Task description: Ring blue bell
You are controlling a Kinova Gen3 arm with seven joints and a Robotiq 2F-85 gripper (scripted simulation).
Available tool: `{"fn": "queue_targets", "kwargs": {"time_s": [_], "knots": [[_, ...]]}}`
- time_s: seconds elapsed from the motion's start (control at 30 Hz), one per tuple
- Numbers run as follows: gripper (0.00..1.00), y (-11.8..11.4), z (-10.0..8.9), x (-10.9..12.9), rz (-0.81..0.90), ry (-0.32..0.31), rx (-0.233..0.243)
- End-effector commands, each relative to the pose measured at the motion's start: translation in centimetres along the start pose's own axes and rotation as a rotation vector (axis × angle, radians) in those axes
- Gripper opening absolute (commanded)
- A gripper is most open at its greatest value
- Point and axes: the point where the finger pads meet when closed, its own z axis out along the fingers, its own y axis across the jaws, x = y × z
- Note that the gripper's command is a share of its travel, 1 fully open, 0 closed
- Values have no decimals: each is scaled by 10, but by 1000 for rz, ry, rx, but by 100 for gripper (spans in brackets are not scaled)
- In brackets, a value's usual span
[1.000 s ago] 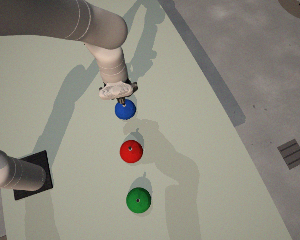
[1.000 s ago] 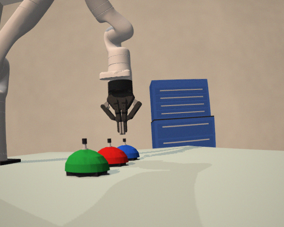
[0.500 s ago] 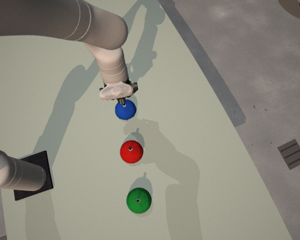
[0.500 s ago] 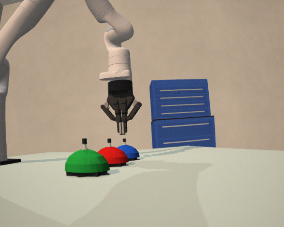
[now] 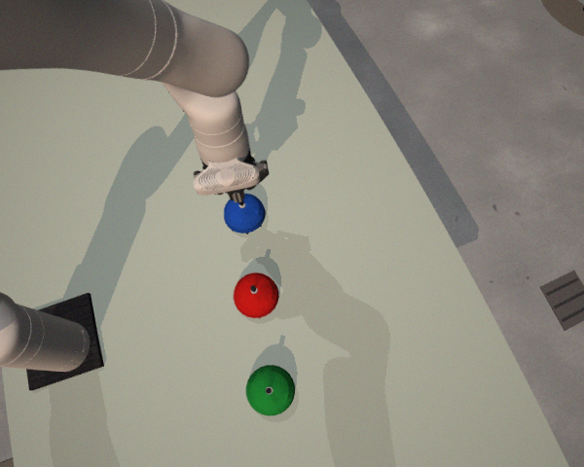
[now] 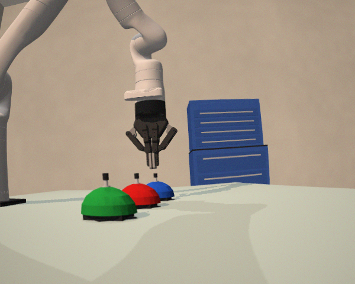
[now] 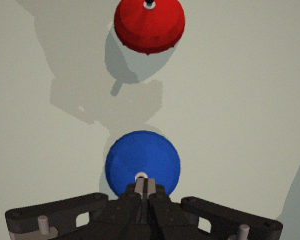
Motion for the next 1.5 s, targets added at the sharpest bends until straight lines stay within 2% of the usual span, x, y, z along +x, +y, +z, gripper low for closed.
{"fn": "queue_targets", "kwargs": {"time_s": [0.0,1.47], "knots": [[0,-2,1,0,1,-1,7],[0,-7,3,0,2,-2,8]]}}
